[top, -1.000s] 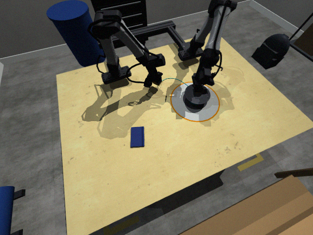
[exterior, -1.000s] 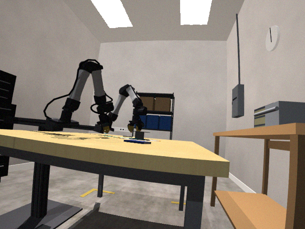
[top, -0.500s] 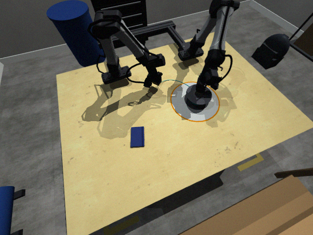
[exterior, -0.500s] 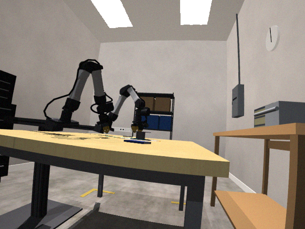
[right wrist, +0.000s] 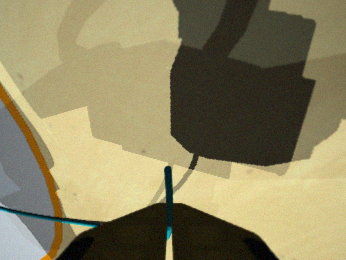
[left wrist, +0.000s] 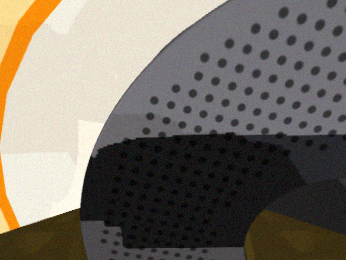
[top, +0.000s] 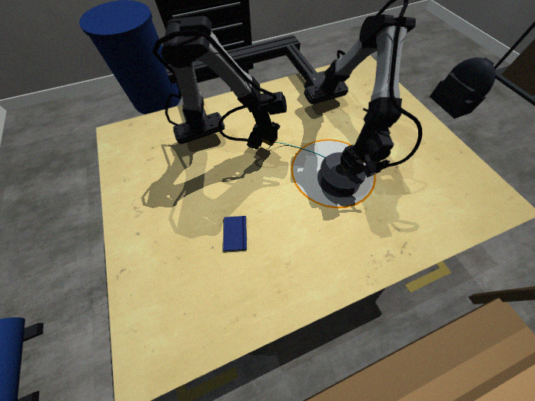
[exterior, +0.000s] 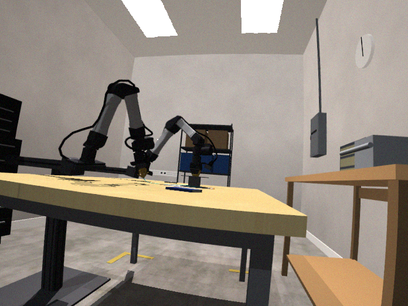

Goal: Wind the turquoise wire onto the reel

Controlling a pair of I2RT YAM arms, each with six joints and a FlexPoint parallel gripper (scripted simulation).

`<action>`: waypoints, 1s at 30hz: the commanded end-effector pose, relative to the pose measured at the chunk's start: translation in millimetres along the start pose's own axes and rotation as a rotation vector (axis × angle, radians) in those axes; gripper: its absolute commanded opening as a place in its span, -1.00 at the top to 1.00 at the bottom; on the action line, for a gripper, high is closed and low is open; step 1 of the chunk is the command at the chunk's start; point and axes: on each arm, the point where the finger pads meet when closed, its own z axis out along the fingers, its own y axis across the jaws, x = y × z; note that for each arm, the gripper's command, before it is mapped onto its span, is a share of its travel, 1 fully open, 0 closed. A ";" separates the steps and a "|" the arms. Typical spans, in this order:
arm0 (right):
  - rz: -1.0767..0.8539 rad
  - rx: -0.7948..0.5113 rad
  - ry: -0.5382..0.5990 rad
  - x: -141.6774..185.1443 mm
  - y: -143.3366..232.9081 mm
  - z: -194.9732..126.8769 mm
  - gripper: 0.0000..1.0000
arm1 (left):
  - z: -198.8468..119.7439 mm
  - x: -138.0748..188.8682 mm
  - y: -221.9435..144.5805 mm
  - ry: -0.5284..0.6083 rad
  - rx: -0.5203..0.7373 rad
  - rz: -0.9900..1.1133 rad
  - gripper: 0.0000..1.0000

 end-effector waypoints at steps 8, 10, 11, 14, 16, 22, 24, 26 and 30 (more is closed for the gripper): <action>-0.022 -0.009 -0.039 -1.4 4.3 -2.7 1.00 | 6.3 -27.0 -55.3 -0.033 0.024 0.713 -0.14; -0.027 -0.041 -0.050 -1.2 4.8 -2.9 1.00 | 6.6 -23.4 -66.0 -0.043 0.029 0.829 -0.14; -0.029 -0.056 -0.053 -1.1 5.0 -2.9 1.00 | 6.9 -21.1 -70.9 -0.049 0.032 0.886 -0.14; -0.029 -0.111 -0.061 -0.8 6.0 -3.3 1.00 | 8.1 -12.7 -83.0 -0.063 0.039 1.059 -0.14; -0.026 -0.149 -0.066 -0.4 8.2 -4.0 1.00 | 9.4 -7.1 -88.3 -0.070 0.043 1.178 -0.14; -0.009 -0.234 -0.070 2.2 17.7 -6.8 1.00 | 13.5 4.1 -90.2 -0.082 0.063 1.464 -0.14; 0.001 -0.259 -0.063 2.6 18.7 -7.1 1.00 | 14.0 4.7 -88.1 -0.081 0.085 1.588 -0.14; 0.012 -0.286 -0.053 3.1 19.2 -7.3 1.00 | 14.9 5.0 -83.0 -0.081 0.099 1.682 -0.14; 0.031 -0.297 -0.014 4.3 18.9 -7.9 1.00 | 16.3 0.8 -70.6 -0.064 0.112 1.870 -0.14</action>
